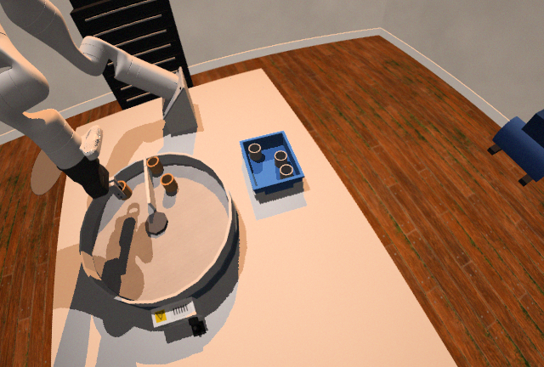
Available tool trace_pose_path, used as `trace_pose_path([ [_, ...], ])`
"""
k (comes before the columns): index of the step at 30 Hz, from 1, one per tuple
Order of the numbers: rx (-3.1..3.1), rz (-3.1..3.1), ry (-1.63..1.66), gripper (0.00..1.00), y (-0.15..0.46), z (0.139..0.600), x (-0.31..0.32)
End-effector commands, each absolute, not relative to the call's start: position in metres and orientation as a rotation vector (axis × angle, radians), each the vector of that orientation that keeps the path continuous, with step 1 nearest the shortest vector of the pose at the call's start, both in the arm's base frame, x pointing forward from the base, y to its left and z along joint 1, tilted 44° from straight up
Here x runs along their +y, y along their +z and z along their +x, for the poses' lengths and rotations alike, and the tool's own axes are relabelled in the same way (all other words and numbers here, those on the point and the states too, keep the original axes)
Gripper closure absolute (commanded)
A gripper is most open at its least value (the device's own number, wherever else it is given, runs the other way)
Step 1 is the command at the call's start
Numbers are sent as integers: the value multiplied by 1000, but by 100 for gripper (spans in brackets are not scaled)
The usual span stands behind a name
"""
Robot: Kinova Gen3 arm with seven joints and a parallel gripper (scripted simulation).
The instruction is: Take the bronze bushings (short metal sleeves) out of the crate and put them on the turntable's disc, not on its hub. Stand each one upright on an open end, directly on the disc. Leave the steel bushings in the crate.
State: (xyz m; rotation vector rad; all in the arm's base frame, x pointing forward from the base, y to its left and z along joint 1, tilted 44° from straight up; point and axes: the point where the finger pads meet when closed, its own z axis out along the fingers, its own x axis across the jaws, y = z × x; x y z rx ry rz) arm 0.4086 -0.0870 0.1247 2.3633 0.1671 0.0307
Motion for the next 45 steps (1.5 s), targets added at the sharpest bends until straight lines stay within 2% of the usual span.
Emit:
trace_pose_path([
  [1, 166, 2362, 29, 100, 124, 409, -88],
  [45, 166, 2362, 29, 100, 117, 409, -95],
])
